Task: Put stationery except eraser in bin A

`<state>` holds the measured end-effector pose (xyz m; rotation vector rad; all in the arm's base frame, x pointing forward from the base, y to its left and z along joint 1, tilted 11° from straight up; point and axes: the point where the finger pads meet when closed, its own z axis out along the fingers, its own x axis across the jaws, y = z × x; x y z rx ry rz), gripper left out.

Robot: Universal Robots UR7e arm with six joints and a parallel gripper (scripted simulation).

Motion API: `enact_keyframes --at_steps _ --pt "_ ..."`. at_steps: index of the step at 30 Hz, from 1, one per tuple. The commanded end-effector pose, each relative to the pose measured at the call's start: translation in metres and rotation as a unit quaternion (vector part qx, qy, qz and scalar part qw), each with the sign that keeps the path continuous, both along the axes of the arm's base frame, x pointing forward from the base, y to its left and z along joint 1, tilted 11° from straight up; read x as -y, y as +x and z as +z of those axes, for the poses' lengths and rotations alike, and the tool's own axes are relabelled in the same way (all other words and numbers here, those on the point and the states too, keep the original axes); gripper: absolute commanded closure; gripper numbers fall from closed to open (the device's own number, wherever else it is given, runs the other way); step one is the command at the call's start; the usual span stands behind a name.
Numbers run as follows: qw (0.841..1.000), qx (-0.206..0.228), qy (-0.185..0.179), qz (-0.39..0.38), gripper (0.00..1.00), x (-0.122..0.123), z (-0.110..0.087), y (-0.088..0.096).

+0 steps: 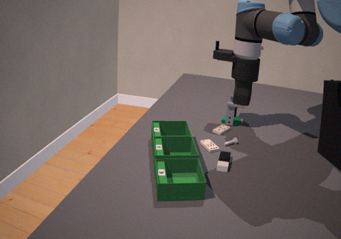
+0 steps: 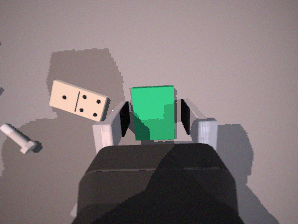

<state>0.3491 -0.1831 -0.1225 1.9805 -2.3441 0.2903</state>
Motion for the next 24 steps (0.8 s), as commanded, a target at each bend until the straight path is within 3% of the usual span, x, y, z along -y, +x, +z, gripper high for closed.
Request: enact_keyframes --at_steps 1,2,3,24 --pt "1.0 -0.001 0.002 0.0 0.0 -0.0028 -0.0014 -0.0029" --pt "1.0 -0.001 0.002 0.0 0.0 -0.0029 -0.0014 -0.003" --pt "1.0 0.0 0.0 0.0 0.3 -0.0013 -0.0004 -0.0013" --pt "1.0 0.0 0.0 0.0 0.3 -0.0013 -0.0004 -0.0013"
